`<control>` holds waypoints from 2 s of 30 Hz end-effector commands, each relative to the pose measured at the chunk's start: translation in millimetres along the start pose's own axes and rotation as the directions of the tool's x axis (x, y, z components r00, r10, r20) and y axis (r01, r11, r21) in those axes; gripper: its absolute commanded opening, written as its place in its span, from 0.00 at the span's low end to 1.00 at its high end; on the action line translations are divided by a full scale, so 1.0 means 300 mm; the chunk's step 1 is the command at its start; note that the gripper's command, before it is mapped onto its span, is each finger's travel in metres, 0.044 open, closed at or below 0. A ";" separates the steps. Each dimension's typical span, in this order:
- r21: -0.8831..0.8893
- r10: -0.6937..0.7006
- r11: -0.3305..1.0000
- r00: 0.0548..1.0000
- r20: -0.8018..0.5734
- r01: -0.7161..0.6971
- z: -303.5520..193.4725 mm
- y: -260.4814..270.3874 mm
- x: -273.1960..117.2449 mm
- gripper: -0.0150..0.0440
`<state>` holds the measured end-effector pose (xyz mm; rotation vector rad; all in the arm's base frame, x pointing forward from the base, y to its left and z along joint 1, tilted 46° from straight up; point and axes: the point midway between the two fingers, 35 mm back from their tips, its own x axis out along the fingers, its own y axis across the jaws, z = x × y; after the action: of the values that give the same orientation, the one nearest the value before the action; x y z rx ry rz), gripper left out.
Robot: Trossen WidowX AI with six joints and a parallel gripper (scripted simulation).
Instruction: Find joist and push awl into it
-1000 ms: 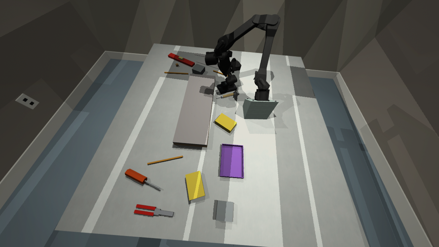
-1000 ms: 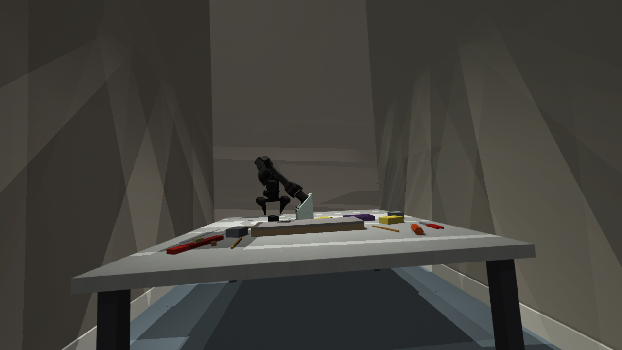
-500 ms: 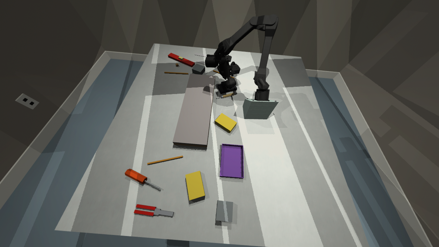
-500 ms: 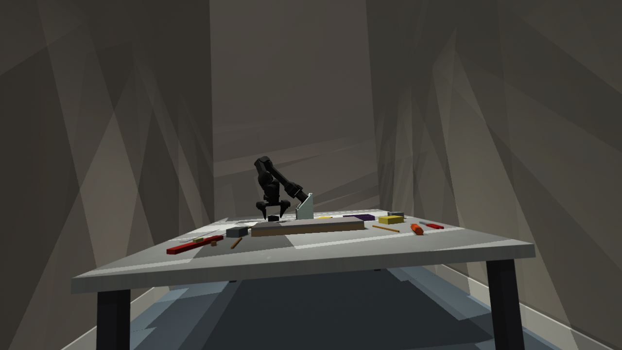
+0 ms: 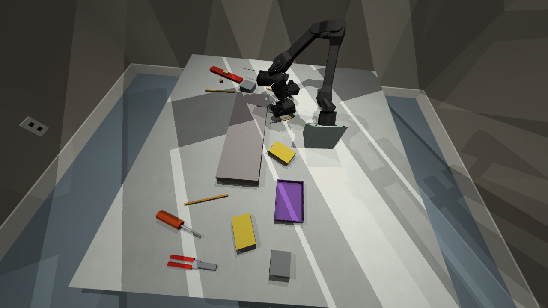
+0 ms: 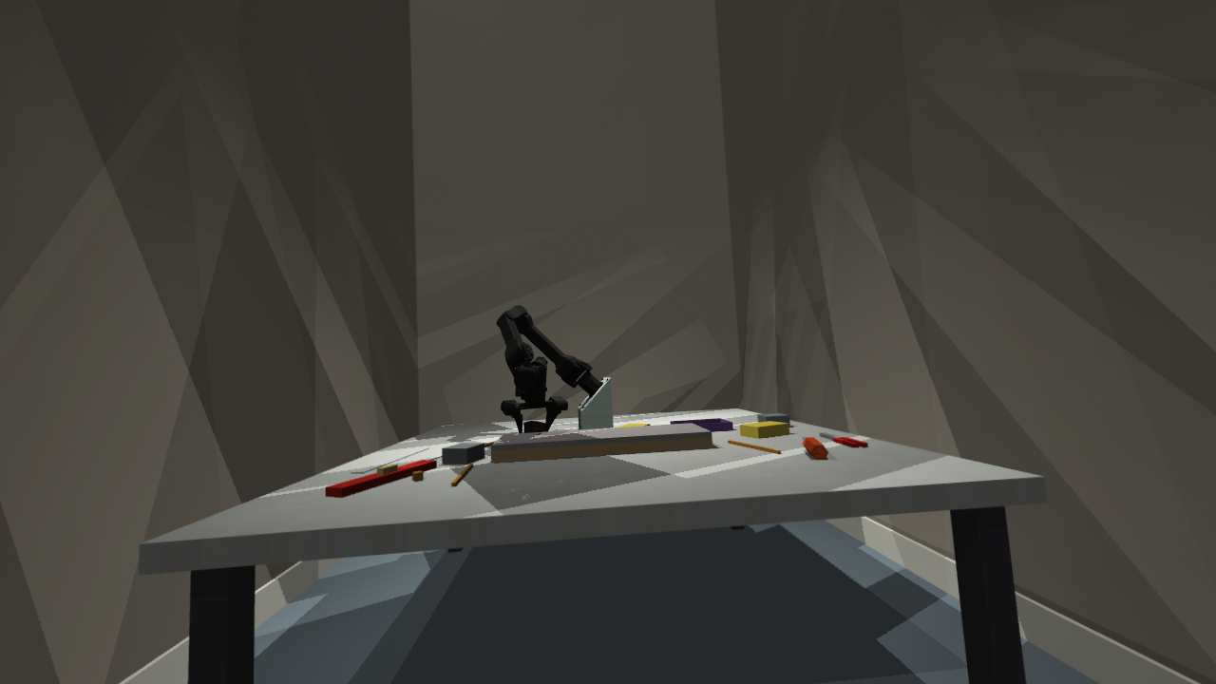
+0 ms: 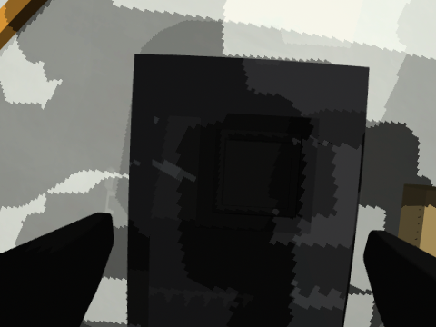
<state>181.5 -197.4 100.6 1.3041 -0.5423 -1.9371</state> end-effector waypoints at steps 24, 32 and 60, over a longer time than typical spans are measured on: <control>-0.007 0.003 1.000 1.000 0.006 -0.003 0.004 -0.003 0.004 0.57; -0.007 -0.003 1.000 1.000 0.001 0.003 0.003 -0.005 -0.034 0.32; -0.161 -0.007 0.987 1.000 -0.025 0.003 0.064 0.004 -0.328 0.25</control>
<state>180.5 -125.4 167.5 1.2402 -0.4263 -1.9378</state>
